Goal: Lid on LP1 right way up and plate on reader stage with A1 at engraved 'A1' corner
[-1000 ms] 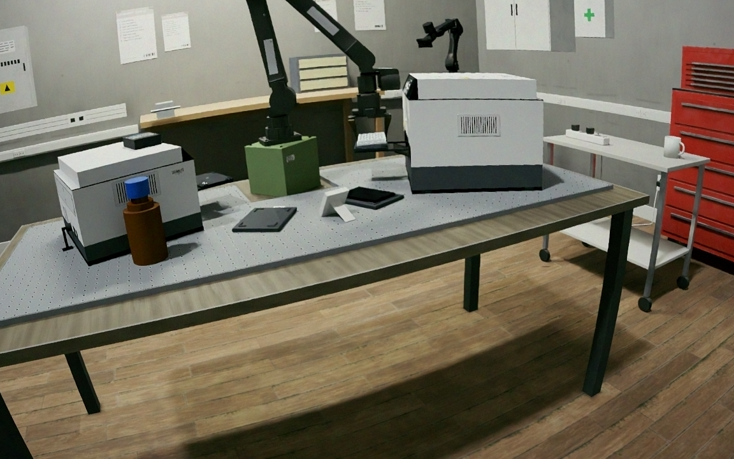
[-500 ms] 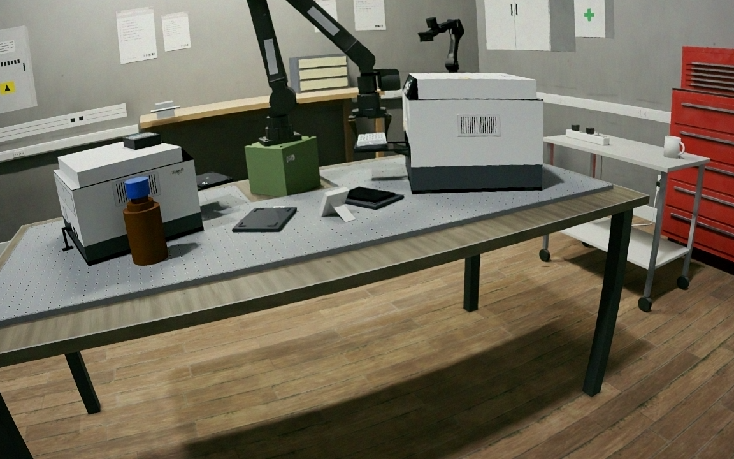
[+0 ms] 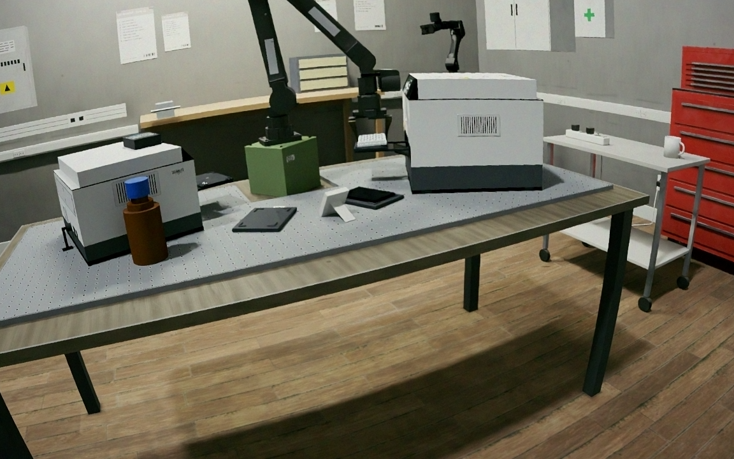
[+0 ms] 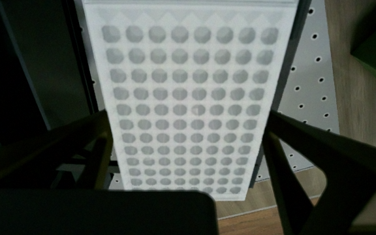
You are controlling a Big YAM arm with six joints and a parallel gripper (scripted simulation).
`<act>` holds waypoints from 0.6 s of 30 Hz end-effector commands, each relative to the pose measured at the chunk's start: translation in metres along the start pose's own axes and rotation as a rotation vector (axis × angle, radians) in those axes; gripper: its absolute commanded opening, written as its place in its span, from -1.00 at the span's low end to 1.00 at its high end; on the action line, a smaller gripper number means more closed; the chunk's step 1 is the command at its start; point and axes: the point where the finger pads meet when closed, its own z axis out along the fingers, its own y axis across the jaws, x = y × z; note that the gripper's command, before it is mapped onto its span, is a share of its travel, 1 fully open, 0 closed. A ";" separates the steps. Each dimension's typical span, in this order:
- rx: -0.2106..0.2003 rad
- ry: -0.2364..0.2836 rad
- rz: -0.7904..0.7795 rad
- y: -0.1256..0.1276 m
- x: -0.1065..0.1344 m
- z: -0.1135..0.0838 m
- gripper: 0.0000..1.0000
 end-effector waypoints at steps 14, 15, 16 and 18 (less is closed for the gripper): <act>-0.007 -0.002 0.000 0.004 0.000 0.002 0.72; -0.006 -0.002 0.000 0.004 0.000 0.003 0.72; -0.006 -0.002 0.000 0.004 0.000 0.003 0.72; -0.005 -0.002 0.000 0.003 0.000 0.003 0.72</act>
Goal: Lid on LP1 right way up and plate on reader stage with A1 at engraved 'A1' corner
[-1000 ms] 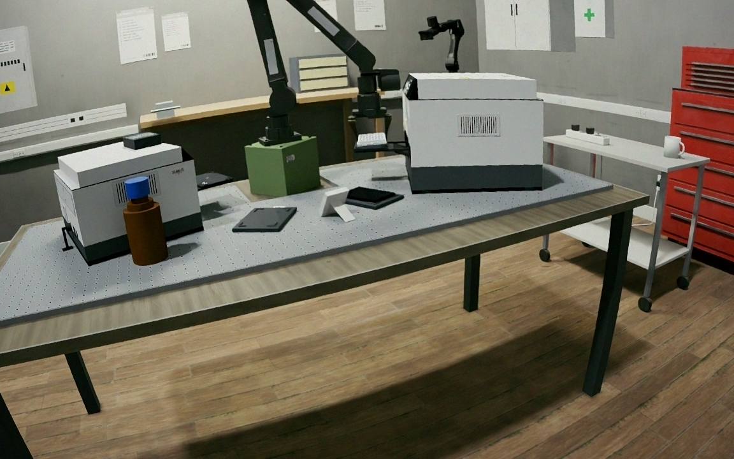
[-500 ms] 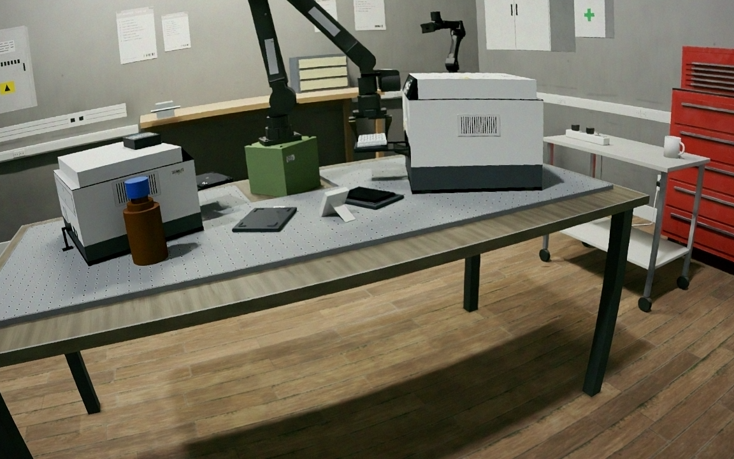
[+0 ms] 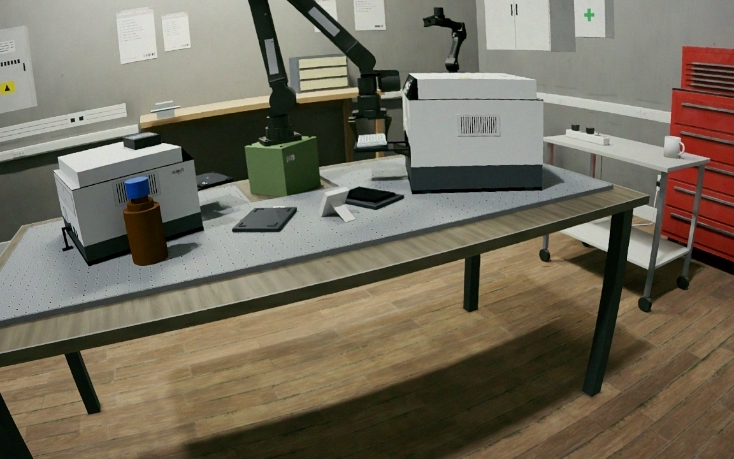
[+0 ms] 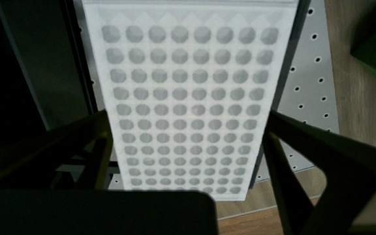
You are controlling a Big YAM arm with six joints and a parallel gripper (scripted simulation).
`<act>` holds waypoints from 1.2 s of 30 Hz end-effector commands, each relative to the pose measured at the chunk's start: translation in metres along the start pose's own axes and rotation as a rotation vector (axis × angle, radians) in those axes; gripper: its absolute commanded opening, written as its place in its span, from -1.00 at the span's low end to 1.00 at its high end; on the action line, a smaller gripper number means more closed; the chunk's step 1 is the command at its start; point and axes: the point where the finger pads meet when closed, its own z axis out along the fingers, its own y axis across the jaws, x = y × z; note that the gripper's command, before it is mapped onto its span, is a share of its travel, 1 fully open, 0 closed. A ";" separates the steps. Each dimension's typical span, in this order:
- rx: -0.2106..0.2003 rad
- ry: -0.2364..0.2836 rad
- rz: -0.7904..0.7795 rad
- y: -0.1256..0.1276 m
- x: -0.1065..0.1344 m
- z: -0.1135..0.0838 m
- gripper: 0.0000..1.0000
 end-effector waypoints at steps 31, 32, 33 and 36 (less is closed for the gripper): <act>0.007 -0.004 -0.001 -0.001 0.000 0.014 0.72; 0.007 -0.004 -0.001 -0.002 0.000 0.014 0.72; 0.008 -0.004 -0.001 -0.002 -0.001 0.014 0.72; 0.009 -0.004 -0.001 -0.003 -0.001 0.015 0.72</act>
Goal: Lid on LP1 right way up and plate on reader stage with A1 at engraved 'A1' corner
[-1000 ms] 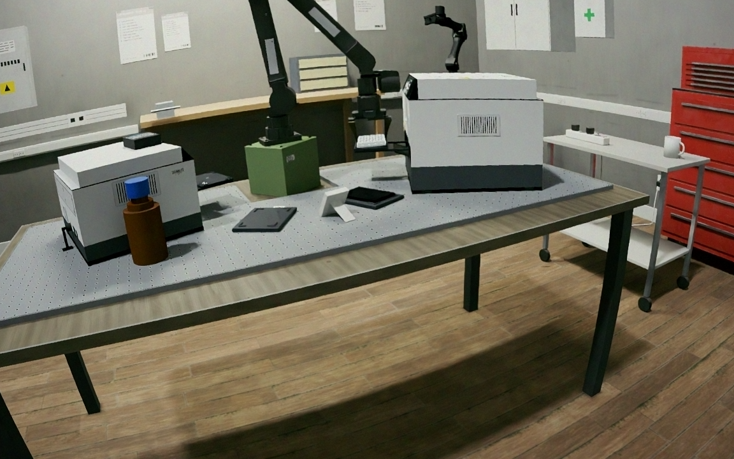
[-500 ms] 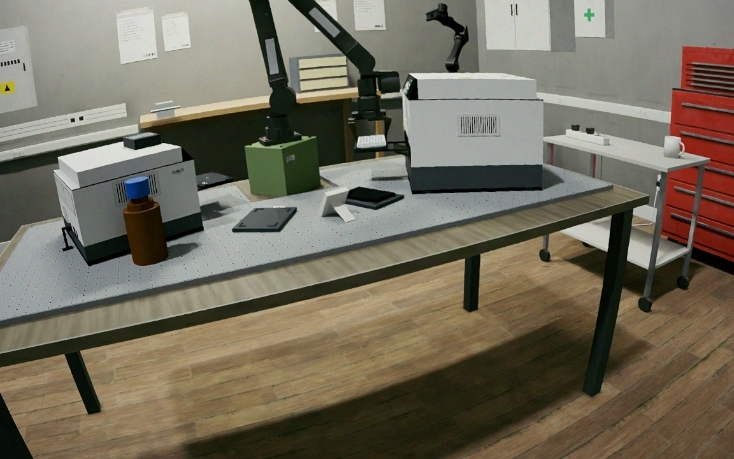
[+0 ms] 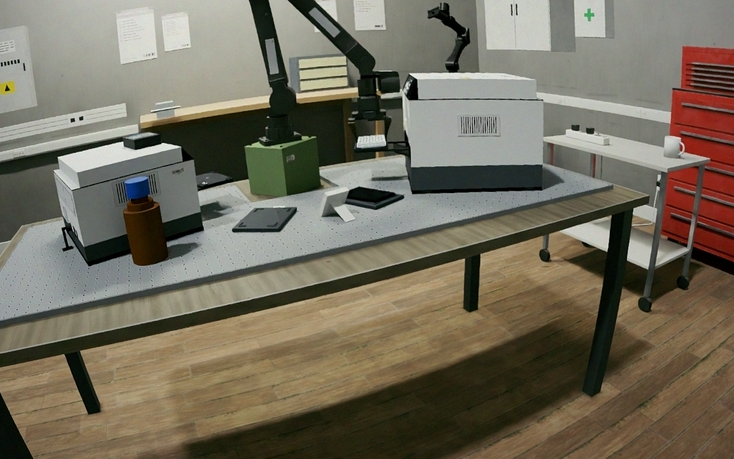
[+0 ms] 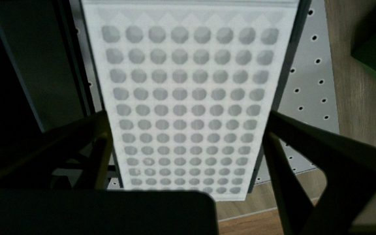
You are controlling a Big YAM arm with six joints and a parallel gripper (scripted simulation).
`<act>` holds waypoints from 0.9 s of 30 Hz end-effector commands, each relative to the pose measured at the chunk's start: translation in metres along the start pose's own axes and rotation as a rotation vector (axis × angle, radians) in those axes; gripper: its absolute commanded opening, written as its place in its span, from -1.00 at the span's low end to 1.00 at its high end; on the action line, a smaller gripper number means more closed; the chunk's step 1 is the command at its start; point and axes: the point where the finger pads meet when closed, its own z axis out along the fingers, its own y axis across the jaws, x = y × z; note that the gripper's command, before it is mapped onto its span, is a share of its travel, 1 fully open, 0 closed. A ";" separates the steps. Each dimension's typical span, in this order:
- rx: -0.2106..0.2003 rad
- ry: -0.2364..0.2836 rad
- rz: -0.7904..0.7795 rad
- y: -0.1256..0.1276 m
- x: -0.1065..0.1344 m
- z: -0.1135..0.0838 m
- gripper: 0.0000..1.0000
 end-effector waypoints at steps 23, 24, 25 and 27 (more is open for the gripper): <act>0.017 -0.005 -0.001 -0.005 -0.001 0.015 0.72; 0.017 -0.005 -0.001 -0.005 -0.001 0.016 0.72; 0.017 -0.005 -0.001 -0.005 -0.001 0.016 0.72; 0.017 -0.005 -0.001 -0.005 -0.001 0.016 0.72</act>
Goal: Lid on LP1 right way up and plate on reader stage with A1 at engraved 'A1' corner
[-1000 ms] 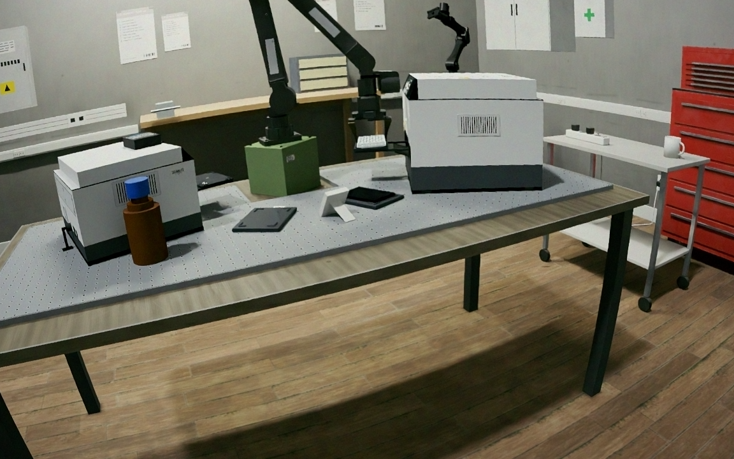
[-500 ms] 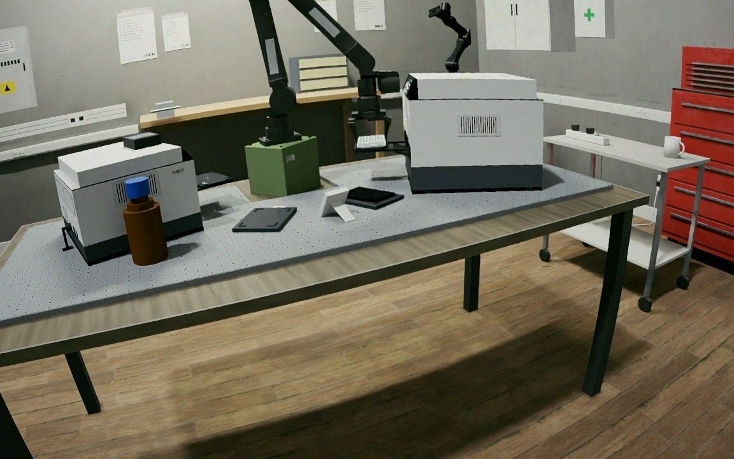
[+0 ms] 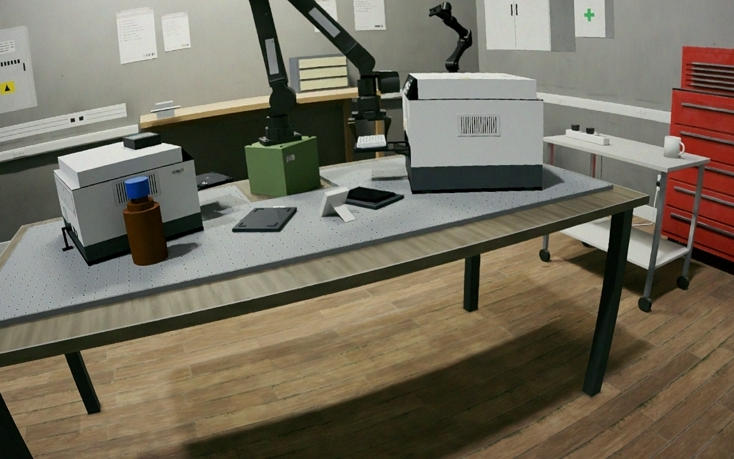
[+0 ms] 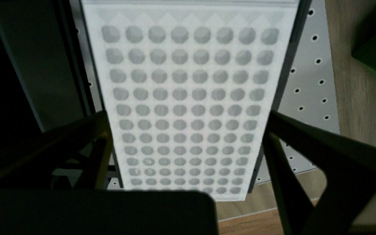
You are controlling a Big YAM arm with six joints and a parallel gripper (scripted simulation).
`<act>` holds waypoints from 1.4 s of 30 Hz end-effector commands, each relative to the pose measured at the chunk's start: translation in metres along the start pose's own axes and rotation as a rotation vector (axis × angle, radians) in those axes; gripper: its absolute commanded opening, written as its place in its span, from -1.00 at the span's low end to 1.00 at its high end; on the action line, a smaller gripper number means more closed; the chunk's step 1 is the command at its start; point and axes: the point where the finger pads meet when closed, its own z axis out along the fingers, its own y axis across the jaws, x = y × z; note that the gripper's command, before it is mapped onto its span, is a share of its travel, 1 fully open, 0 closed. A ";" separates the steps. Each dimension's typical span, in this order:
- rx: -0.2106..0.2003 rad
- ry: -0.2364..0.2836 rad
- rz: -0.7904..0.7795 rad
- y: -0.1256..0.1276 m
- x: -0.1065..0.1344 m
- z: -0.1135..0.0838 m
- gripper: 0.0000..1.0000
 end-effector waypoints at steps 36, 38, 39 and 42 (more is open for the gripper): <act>0.023 -0.006 -0.001 -0.006 -0.002 0.021 0.72; 0.023 -0.006 -0.001 -0.006 -0.002 0.021 0.72; 0.023 -0.006 -0.001 -0.006 -0.002 0.022 0.72; 0.023 -0.006 -0.001 -0.006 -0.002 0.022 0.72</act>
